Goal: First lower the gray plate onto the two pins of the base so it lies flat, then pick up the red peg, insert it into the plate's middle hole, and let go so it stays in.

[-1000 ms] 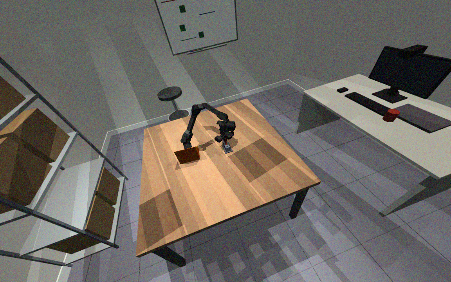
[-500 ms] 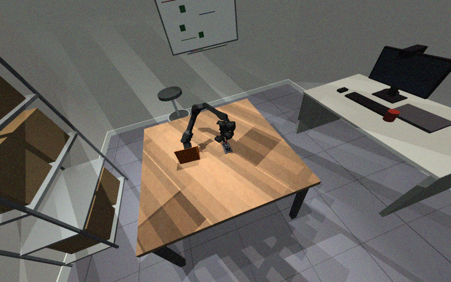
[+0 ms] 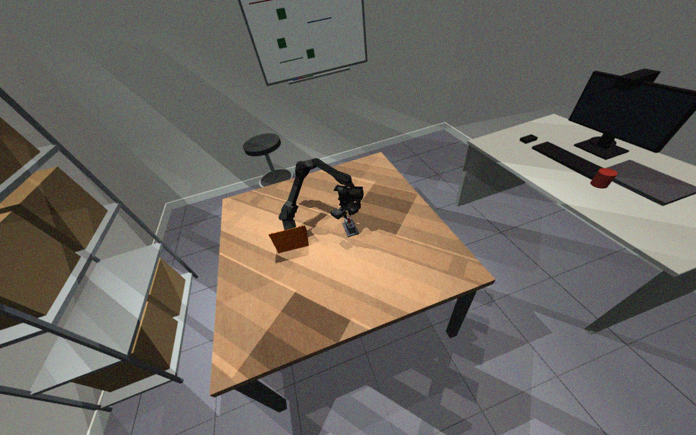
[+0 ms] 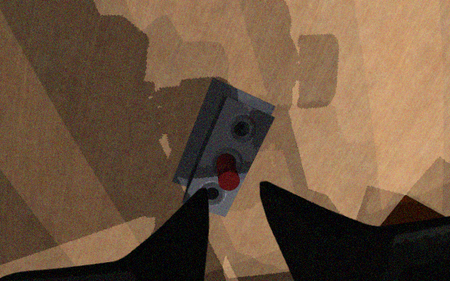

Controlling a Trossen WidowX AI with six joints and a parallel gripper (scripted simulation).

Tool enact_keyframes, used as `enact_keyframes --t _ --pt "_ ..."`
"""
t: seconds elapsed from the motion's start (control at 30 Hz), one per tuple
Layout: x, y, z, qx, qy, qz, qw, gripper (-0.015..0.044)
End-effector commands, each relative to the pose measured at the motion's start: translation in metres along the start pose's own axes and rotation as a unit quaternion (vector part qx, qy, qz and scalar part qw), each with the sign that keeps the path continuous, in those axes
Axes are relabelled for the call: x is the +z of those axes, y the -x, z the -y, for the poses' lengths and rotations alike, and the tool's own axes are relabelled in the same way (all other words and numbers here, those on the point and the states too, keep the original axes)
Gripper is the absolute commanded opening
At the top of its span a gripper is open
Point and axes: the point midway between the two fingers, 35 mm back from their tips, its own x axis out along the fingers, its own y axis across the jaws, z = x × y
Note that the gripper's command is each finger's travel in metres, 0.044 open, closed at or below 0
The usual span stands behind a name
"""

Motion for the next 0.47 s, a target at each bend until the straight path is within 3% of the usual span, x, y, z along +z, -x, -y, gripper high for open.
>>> enact_keyframes --t 0.0,0.43 --pt "0.0 0.0034 0.0 -0.001 0.001 0.001 1.0 0.015" --pt "-0.0008 0.0105 -0.0007 -0.001 0.001 0.001 1.0 0.015"
